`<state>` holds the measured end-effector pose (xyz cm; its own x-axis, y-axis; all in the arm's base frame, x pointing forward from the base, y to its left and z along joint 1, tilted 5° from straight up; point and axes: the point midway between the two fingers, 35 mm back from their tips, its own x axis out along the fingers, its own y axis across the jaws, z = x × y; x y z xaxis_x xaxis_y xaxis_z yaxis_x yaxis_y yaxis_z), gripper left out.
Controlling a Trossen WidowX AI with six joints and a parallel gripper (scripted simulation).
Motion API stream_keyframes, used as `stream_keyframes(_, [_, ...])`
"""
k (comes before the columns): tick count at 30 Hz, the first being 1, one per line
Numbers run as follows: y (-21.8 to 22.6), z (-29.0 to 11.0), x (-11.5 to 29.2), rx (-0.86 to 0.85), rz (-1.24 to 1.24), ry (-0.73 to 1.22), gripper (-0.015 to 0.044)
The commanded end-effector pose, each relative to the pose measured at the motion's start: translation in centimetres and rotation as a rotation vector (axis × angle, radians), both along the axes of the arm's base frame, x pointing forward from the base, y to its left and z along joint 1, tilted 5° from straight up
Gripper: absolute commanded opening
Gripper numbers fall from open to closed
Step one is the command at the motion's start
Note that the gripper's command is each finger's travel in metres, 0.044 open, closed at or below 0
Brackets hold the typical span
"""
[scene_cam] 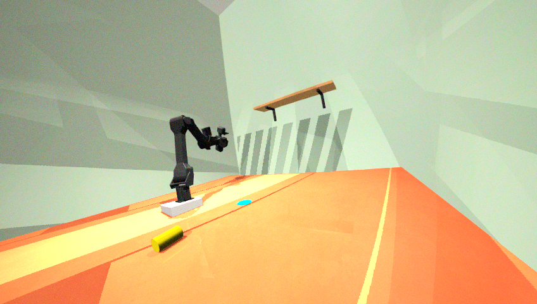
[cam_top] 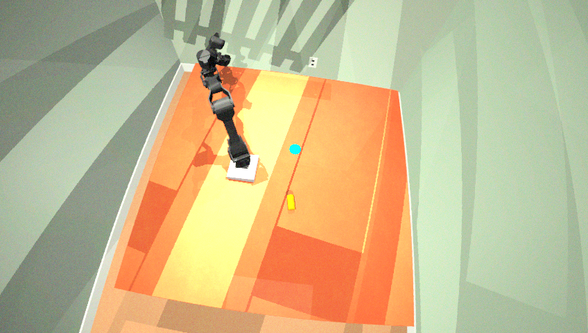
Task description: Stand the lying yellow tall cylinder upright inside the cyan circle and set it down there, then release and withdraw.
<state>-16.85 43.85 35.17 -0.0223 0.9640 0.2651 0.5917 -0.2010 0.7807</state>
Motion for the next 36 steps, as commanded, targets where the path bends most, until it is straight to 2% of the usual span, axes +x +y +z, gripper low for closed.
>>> stream_keyframes(1, [2.2, -1.2, 4.0, -0.062, -0.094, -0.09, 0.0309])
stream_keyframes(10, [5.4, -4.7, 16.4, -0.275, -0.339, -0.285, 0.0309])
stream_keyframes(18, [4.8, -8.0, 28.1, -0.505, -0.522, -0.407, 0.0309])
stream_keyframes(27, [0.0, -11.6, 40.5, -0.795, -0.679, -0.475, 0.0309])
stream_keyframes(36, [-8.5, -15.1, 50.7, -1.098, -0.778, -0.464, 0.0309])
